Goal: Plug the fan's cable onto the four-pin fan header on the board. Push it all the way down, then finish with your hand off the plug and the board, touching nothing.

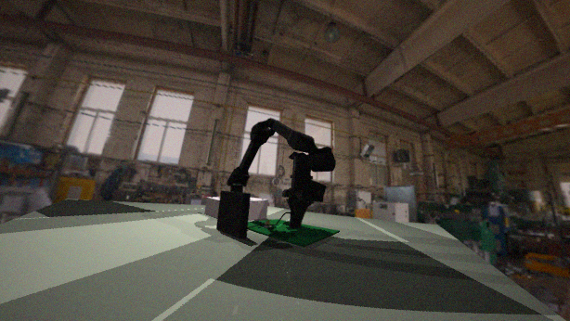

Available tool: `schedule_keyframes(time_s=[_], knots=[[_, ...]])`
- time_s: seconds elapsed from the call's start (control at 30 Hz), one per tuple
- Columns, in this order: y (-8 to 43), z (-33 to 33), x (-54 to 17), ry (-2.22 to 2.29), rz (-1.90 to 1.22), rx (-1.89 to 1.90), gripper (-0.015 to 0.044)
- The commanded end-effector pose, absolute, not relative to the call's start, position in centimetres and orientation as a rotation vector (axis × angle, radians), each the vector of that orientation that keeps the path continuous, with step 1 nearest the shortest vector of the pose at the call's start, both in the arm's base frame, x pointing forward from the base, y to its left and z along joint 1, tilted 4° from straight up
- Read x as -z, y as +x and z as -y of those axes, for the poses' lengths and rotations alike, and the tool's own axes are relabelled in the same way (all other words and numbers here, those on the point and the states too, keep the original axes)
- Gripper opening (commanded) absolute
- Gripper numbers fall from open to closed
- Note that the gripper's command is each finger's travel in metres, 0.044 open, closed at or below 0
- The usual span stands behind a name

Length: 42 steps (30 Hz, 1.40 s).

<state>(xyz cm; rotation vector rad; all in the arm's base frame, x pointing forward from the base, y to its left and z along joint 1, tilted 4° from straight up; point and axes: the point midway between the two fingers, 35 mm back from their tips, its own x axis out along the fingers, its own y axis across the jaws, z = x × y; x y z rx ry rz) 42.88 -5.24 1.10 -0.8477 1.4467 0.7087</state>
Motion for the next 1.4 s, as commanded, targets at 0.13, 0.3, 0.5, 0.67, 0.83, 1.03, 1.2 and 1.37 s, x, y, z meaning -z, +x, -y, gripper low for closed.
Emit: schedule_keyframes(time_s=[0.13,0.3,0.5,0.67,0.83,1.03,1.2,1.37], knots=[[43.1,5.1,-3.6,-0.854,-1.423,-0.702,0.0],[41.1,5.0,-3.8,-0.968,-1.384,-0.817,0.0],[38.0,4.9,-3.8,-1.126,-1.32,-0.976,0.0],[35.3,4.7,-3.6,-1.255,-1.255,-1.108,0.0],[32.4,4.5,-3.2,-1.382,-1.181,-1.239,0.0],[29.3,4.2,-2.6,-1.513,-1.09,-1.377,0.0],[29.2,4.2,-2.4,-1.518,-1.087,-1.382,0.0],[29.2,4.2,-2.4,-1.518,-1.087,-1.382,0.0]])
